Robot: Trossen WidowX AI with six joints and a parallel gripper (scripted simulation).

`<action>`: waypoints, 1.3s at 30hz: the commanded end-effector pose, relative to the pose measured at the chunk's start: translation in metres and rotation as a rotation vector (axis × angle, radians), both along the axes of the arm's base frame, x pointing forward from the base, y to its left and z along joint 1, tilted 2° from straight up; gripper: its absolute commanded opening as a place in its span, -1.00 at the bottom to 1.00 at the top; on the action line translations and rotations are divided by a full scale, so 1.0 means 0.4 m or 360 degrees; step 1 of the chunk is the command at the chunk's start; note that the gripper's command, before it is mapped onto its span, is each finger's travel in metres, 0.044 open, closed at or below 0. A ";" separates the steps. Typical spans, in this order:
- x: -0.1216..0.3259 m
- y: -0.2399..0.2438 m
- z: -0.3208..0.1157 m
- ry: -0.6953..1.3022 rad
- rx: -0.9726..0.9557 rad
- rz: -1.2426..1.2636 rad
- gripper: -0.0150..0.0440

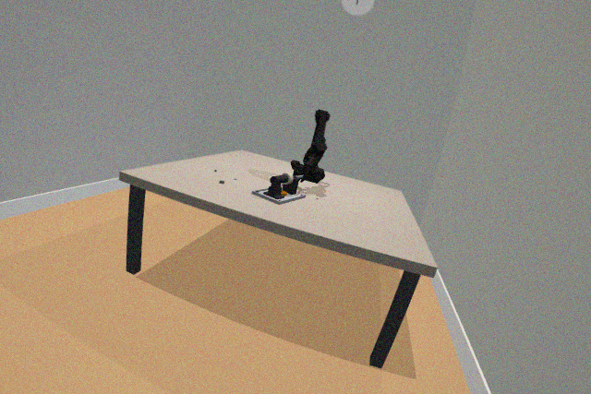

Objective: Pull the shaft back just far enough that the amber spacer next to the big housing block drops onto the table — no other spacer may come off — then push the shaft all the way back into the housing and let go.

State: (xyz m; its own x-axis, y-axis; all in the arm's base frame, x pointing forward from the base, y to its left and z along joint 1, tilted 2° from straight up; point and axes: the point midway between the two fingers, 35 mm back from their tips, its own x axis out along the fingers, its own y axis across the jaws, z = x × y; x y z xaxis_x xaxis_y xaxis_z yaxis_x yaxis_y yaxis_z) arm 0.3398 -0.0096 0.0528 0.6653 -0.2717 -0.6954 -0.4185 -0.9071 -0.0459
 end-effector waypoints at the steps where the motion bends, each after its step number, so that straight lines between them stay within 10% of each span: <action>1: 0.013 -0.006 0.009 -0.0021 0.0000 -0.0007 -0.49; 39: 0.008 -0.004 0.009 -0.0021 0.0000 -0.0007 -0.49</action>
